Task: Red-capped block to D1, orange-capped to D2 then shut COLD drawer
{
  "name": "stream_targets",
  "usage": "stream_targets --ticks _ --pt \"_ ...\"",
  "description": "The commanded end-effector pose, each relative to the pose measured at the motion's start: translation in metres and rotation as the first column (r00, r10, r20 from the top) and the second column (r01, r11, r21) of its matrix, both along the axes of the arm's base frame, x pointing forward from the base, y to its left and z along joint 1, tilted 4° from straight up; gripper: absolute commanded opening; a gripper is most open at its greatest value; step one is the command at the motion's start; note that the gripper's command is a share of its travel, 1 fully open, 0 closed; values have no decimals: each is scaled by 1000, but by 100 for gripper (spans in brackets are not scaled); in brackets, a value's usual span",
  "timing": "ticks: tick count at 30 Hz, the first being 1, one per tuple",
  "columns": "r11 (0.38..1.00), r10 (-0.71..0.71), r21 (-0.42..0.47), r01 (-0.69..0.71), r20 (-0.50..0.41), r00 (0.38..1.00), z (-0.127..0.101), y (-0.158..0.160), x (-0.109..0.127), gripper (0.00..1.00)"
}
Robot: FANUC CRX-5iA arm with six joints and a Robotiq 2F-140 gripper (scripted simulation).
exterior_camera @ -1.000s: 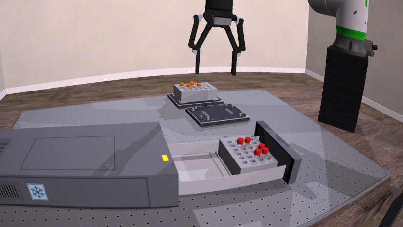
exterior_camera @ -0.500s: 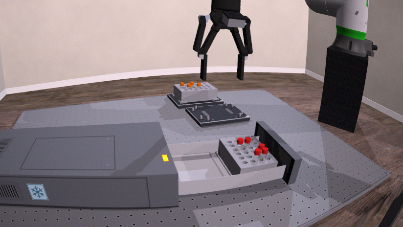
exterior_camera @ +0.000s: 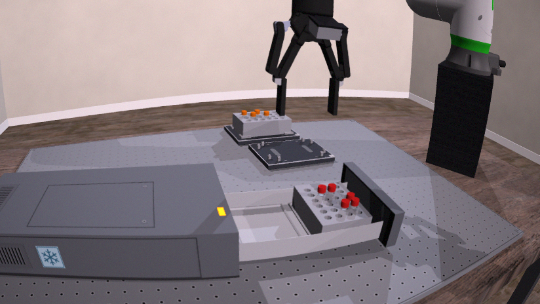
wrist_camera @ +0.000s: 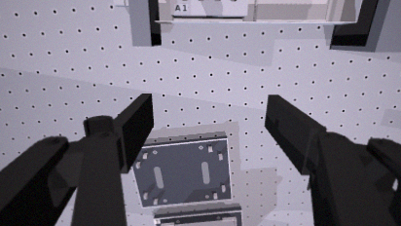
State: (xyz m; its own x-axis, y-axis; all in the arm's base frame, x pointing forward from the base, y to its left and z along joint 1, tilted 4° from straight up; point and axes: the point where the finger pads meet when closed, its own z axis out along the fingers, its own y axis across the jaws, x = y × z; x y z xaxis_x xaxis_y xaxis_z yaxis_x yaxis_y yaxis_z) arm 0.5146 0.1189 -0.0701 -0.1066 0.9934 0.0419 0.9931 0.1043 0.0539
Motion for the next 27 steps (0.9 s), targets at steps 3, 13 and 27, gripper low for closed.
stream_targets --ticks 3,13,27 --pt "1000 0 0 0 2 1000 1 17 -1 66" --pt "1000 0 0 0 2 1000 3 52 -4 66" --pt "1000 0 0 0 2 1000 5 99 -9 66"
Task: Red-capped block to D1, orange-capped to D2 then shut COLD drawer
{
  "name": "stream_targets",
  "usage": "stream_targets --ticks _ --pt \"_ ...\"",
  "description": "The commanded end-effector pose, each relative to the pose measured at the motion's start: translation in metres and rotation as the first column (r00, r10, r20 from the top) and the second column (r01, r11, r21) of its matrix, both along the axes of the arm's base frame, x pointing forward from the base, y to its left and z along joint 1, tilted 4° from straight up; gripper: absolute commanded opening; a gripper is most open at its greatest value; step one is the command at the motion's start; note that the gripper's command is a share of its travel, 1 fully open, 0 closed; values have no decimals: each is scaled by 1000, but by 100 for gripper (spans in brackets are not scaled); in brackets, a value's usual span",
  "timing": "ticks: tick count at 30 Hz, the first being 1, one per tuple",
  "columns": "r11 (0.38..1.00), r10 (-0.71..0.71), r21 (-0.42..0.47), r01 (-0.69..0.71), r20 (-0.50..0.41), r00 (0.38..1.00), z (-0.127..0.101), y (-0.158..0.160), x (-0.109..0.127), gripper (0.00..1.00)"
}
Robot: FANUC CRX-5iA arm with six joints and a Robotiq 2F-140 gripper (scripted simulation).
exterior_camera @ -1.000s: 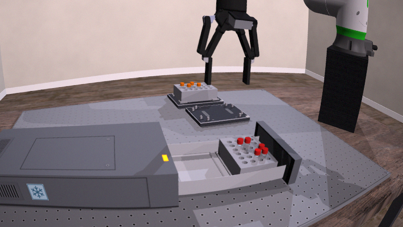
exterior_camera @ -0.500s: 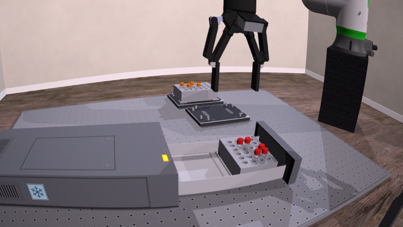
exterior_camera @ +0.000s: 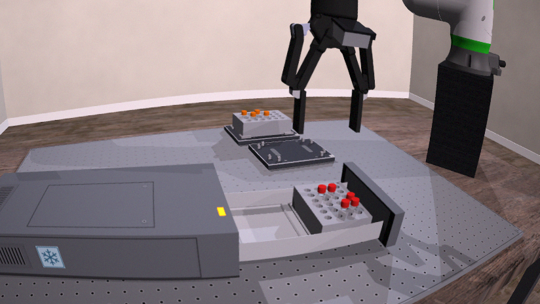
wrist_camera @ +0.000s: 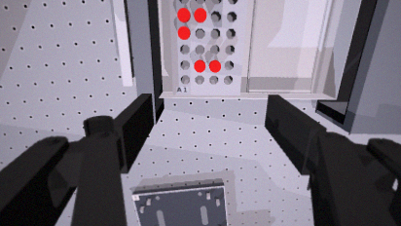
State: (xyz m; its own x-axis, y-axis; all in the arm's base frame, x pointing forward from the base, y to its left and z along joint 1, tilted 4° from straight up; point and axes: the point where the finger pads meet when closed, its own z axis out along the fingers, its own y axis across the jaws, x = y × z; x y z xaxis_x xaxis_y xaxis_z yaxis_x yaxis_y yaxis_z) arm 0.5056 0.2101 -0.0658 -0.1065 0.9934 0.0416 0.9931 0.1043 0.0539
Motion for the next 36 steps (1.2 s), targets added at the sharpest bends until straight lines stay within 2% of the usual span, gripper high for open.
stream_targets --ticks 1,16,36 --pt "1000 0 0 0 2 1000 1 12 0 66" --pt "1000 0 0 0 2 1000 4 62 -5 66" --pt "1000 0 0 0 2 1000 -2 56 -5 66"
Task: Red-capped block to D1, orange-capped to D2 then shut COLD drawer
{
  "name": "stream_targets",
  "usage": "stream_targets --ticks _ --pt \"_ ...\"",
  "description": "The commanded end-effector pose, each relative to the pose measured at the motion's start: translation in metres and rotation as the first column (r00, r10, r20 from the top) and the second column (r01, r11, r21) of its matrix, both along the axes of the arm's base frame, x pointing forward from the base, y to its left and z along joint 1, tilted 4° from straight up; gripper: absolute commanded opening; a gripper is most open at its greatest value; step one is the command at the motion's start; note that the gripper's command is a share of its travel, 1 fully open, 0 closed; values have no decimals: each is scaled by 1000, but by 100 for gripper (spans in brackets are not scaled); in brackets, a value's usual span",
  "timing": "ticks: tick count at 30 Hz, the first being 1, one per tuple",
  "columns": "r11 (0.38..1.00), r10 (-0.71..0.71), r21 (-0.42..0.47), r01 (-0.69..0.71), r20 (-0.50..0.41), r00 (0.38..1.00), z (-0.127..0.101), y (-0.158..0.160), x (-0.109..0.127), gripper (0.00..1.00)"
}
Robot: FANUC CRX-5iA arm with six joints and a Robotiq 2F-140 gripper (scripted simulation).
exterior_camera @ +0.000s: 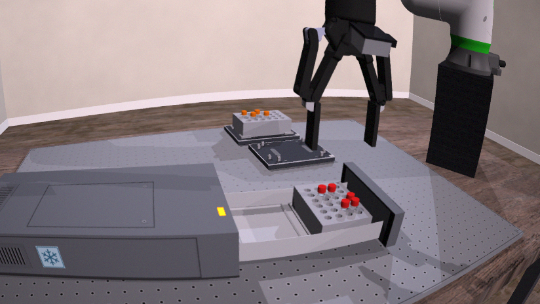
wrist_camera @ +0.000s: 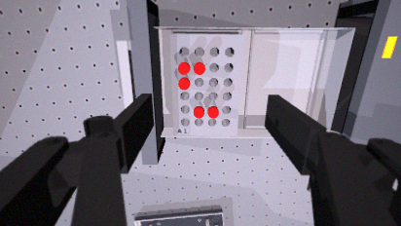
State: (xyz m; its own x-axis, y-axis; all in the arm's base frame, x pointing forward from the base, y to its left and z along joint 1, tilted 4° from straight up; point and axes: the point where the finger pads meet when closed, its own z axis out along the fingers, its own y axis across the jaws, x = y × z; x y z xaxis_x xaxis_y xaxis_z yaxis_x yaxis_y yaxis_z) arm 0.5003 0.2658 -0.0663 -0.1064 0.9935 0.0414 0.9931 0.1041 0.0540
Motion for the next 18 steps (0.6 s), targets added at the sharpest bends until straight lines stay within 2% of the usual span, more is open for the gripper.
stream_targets --ticks 1,18 --pt "1000 0 1 0 1 1000 -3 0 1 66" --pt "1000 0 1 0 1 1000 -23 -2 2 66"
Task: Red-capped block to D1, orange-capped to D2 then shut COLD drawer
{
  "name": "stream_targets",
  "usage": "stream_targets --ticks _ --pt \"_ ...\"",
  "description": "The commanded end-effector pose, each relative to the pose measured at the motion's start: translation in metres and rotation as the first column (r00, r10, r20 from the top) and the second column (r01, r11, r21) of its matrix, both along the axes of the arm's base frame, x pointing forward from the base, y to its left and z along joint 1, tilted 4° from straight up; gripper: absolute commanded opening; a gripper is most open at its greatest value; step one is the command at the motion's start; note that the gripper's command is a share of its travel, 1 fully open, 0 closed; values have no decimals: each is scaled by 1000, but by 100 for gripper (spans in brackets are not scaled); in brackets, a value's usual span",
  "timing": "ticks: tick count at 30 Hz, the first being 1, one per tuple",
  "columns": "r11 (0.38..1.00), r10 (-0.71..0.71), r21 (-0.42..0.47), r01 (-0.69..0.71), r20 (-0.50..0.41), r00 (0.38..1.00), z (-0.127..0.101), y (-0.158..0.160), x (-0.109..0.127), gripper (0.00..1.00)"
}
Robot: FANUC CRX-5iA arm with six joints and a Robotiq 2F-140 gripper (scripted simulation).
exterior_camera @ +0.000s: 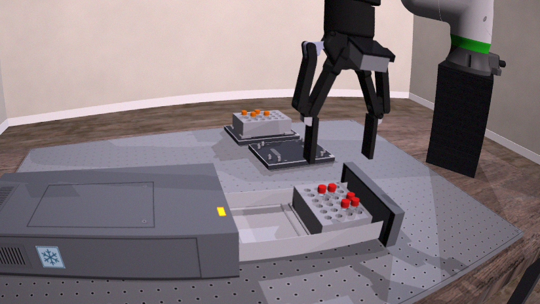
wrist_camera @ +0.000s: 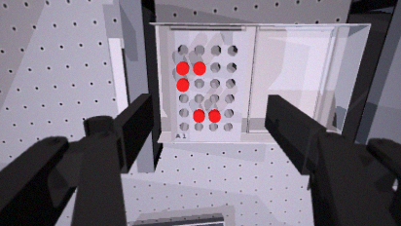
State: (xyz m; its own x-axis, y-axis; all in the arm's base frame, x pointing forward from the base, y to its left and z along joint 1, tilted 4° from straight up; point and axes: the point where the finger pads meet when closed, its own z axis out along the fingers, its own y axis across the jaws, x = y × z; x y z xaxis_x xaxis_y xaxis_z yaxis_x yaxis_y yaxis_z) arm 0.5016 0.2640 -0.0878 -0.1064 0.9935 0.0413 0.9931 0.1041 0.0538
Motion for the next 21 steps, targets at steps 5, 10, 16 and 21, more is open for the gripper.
stream_targets --ticks 5,10,16,21 --pt "1000 0 1 0 1 1000 -8 0 1 66" --pt "1000 0 1 0 1 1000 -12 0 1 66" --pt "1000 0 1 0 1 1000 -20 0 2 66" --pt "1000 0 1 0 1 1000 -27 0 2 66"
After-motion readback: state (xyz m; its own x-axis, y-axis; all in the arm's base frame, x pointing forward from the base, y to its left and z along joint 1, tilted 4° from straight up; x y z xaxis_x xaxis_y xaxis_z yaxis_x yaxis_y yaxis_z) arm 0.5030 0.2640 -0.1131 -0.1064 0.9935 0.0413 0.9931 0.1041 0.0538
